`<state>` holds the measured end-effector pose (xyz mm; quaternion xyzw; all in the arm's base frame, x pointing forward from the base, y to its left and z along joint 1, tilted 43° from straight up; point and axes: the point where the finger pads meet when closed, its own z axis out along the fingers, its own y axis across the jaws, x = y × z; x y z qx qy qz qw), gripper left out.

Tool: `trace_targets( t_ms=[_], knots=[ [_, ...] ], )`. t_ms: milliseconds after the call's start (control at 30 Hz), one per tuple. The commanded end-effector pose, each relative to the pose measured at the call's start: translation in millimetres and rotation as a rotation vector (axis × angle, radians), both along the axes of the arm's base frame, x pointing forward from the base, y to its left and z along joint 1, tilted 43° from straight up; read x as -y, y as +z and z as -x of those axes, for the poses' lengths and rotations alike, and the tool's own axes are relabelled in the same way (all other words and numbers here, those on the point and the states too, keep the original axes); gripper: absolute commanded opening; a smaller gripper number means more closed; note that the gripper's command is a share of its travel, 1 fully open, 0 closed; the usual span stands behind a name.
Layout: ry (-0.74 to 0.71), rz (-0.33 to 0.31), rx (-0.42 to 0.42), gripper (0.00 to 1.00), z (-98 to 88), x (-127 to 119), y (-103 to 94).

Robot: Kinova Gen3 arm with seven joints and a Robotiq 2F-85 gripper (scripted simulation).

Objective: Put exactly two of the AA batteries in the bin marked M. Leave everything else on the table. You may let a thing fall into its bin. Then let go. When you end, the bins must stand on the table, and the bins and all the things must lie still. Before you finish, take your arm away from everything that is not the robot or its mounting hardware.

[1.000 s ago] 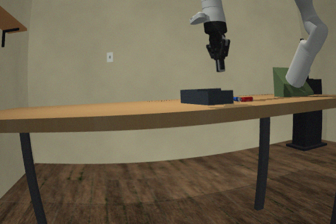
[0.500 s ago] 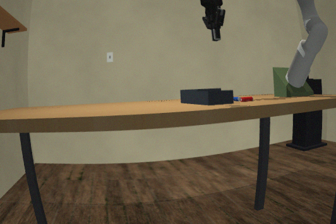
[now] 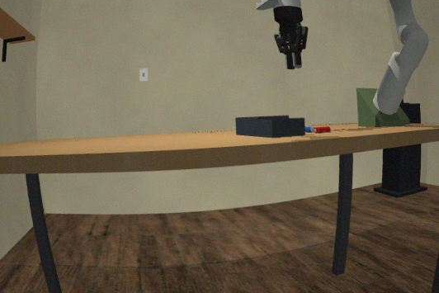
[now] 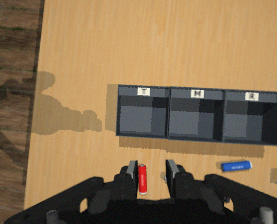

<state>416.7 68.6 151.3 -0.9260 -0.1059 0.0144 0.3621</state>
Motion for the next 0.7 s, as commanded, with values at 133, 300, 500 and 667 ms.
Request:
trace_targets(
  t_ms=[133,300,500,667],
  knots=[
    [0.001,-0.004,-0.007,0.29,41.7,-26.7,-26.4],
    [0.001,-0.004,-0.007,0.29,71.3,-46.0,-48.7],
    [0.001,-0.004,-0.007,0.29,80.9,-50.2,-53.1],
    [0.001,-0.004,-0.007,0.29,79.9,-50.2,-53.3]
  ],
)
